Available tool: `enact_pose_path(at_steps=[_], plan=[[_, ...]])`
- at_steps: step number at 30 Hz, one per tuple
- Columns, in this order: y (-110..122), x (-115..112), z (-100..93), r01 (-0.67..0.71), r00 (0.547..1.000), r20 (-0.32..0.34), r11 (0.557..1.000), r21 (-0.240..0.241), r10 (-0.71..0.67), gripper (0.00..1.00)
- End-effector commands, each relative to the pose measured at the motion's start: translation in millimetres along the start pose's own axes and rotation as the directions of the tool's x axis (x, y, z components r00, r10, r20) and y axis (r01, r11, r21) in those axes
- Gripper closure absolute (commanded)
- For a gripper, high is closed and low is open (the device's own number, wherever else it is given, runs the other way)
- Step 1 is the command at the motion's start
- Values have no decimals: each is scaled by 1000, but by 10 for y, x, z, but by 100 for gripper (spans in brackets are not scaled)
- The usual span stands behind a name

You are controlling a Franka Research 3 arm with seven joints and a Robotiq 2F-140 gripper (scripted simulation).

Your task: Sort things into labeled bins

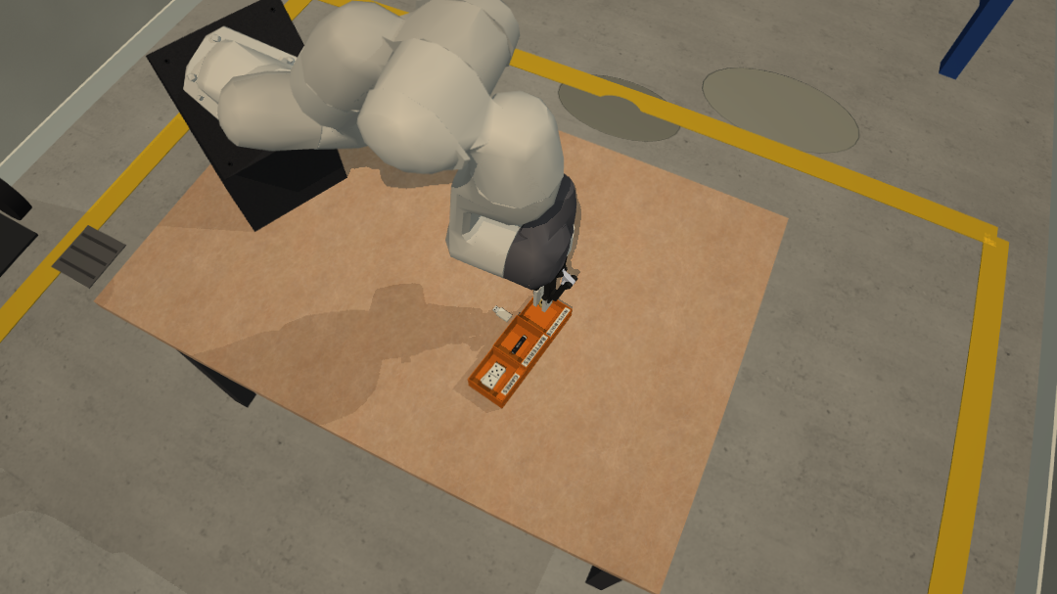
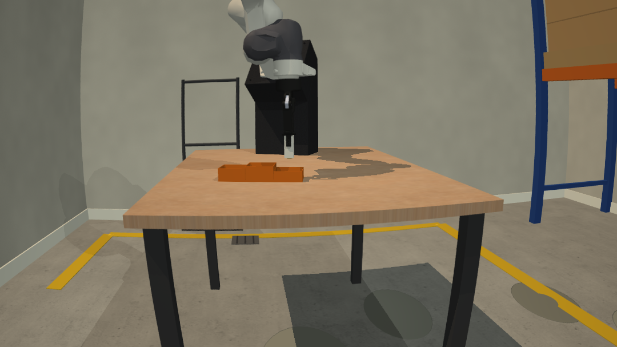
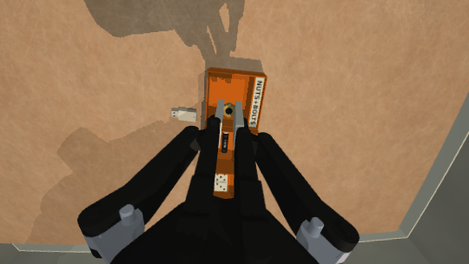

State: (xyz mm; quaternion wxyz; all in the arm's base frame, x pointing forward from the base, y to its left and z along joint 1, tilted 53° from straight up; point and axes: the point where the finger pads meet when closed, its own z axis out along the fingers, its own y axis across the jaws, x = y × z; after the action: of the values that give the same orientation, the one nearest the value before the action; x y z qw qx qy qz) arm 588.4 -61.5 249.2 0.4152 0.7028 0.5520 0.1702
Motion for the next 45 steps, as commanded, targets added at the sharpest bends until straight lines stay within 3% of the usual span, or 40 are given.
enact_pose_path(at_steps=[1,24,40,41,45], plan=[[-2,-20,66,-1,1000,5,1000,-2,1,93],[0,-28,480,-1,1000,5,1000,-2,1,93],[10,-45,480,-1,1000,5,1000,-2,1,93],[10,-45,480,-1,1000,5,1000,-2,1,81],[10,-45,480,-1,1000,5,1000,-2,1,81]])
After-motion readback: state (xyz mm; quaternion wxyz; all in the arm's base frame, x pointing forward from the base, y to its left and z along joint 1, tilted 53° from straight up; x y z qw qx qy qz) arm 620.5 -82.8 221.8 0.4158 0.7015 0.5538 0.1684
